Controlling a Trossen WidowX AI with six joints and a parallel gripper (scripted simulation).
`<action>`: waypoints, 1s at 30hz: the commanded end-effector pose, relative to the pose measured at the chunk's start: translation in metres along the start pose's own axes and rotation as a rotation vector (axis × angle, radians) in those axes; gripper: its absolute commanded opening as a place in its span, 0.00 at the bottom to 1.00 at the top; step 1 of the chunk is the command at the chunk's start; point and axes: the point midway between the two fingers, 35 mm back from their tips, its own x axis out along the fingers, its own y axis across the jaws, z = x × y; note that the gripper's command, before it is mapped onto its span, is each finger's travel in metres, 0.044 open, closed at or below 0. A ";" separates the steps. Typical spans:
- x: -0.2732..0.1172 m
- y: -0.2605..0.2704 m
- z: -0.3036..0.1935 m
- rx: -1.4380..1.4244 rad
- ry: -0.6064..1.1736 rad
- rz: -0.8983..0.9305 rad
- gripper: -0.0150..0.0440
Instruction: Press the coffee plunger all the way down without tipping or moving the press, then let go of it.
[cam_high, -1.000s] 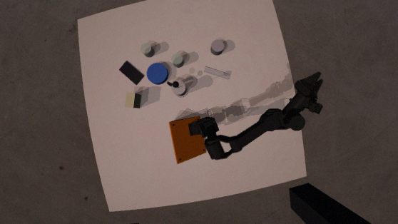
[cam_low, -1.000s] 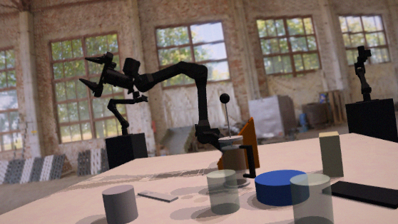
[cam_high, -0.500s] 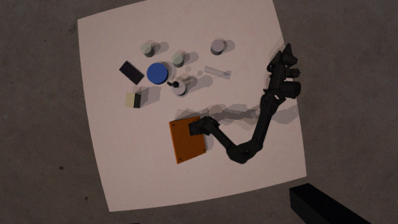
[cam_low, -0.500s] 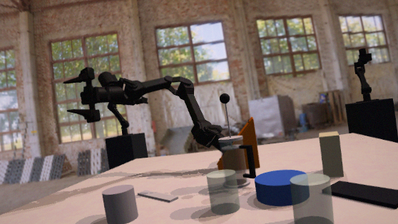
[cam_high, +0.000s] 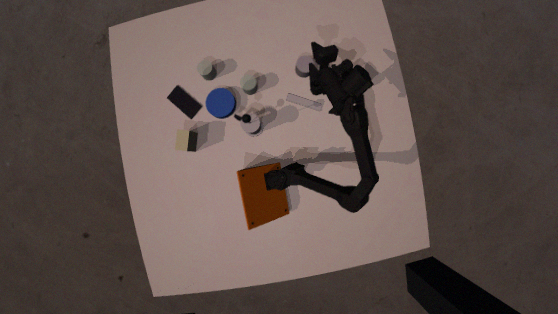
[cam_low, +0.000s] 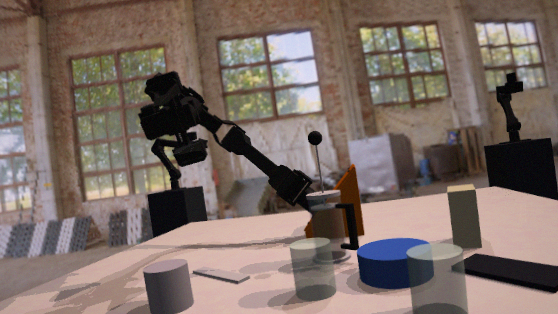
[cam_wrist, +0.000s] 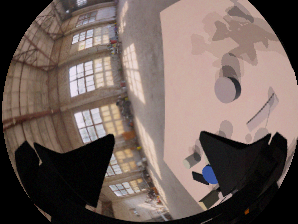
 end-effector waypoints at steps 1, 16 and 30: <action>0.005 -0.009 -0.061 -0.119 0.123 -0.117 1.00; -0.071 -0.048 -0.228 -1.044 0.268 -0.334 1.00; -0.132 -0.059 -0.269 -1.670 0.062 -0.173 1.00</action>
